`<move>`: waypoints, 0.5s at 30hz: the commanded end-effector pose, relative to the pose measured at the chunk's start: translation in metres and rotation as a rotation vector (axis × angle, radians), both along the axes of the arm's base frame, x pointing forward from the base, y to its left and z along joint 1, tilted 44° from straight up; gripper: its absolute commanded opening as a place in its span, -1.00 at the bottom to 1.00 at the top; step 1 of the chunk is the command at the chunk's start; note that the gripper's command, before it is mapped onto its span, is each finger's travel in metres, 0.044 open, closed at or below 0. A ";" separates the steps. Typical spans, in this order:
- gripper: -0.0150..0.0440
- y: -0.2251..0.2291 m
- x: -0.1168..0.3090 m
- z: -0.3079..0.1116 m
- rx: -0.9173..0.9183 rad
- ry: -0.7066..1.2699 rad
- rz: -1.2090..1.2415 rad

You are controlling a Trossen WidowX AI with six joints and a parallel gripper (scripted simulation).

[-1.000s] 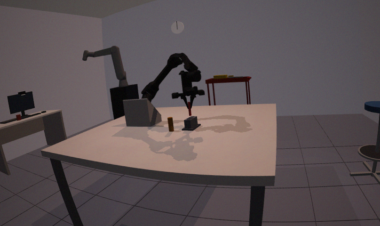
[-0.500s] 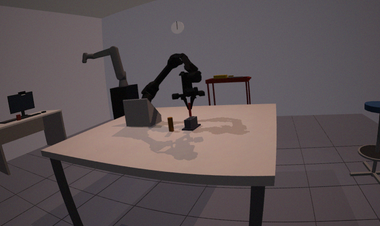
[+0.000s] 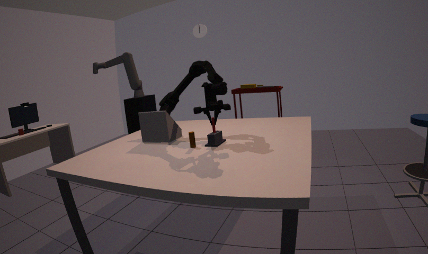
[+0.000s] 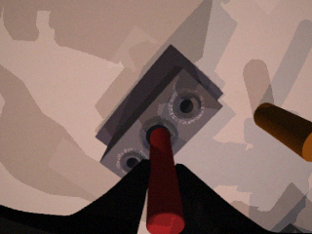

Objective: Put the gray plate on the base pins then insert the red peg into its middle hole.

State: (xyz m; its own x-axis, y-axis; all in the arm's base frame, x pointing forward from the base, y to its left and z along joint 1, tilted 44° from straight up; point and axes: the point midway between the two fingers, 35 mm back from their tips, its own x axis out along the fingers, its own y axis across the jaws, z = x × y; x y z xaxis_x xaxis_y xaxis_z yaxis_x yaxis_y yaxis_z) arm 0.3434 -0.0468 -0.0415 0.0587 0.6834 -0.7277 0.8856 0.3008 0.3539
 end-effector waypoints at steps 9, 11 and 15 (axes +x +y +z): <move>-0.49 0.002 0.001 0.000 0.000 -0.002 0.000; -0.49 0.002 0.001 0.000 0.000 -0.002 0.000; -0.49 0.002 0.002 -0.001 0.000 -0.002 0.000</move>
State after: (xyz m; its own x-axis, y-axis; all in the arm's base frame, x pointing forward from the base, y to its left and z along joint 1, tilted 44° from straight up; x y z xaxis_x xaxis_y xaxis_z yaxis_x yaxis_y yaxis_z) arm 0.3441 -0.0451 -0.0416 0.0573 0.6827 -0.7284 0.8836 0.3049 0.3553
